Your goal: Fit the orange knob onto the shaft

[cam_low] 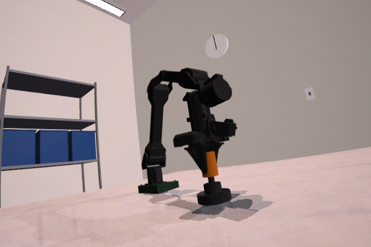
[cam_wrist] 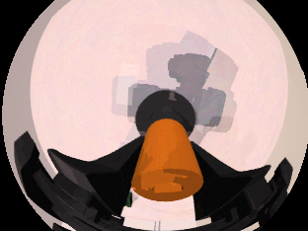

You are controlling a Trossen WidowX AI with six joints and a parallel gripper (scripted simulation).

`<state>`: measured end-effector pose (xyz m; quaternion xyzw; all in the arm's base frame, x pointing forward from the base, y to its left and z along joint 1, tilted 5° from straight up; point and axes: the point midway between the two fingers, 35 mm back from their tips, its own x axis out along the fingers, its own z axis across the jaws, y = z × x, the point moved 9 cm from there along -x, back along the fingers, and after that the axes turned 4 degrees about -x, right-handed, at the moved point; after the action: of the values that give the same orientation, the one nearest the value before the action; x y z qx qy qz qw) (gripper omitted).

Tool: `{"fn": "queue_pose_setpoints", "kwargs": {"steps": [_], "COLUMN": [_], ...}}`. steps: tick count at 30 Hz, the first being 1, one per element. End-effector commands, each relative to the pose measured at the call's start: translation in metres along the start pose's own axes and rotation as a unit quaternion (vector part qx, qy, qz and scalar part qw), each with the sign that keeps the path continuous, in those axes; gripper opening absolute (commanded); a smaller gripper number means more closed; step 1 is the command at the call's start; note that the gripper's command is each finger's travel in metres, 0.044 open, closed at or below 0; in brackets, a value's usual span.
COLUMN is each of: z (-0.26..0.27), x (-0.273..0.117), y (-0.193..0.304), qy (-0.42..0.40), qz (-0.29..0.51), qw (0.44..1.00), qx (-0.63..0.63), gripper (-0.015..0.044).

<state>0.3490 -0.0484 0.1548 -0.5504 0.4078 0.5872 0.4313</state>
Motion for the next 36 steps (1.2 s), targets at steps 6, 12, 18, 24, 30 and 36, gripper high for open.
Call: {"fn": "queue_pose_setpoints", "kwargs": {"steps": [6, 12, 18, 24, 30, 36], "z": [0.0003, -0.0015, -0.0019, -0.0015, -0.0006, 0.0008], "x": [-0.0049, -0.0034, 0.0001, 0.0000, 0.0005, 0.0009], "y": [0.0001, -0.0029, -0.0032, -0.0025, -0.0007, 0.0017], "qy": [0.000, 0.000, 0.000, 0.000, 0.000, 0.000], "qz": [0.002, 0.001, 0.001, 0.001, 0.002, 0.002], "qw": [1.000, 0.995, 0.995, 0.995, 0.995, 0.995], "qx": [-0.027, -0.105, -0.105, -0.105, -0.105, -0.105], "gripper": [0.0000, 0.0000, 0.0000, 0.0000, 0.0000, 0.0000]}}
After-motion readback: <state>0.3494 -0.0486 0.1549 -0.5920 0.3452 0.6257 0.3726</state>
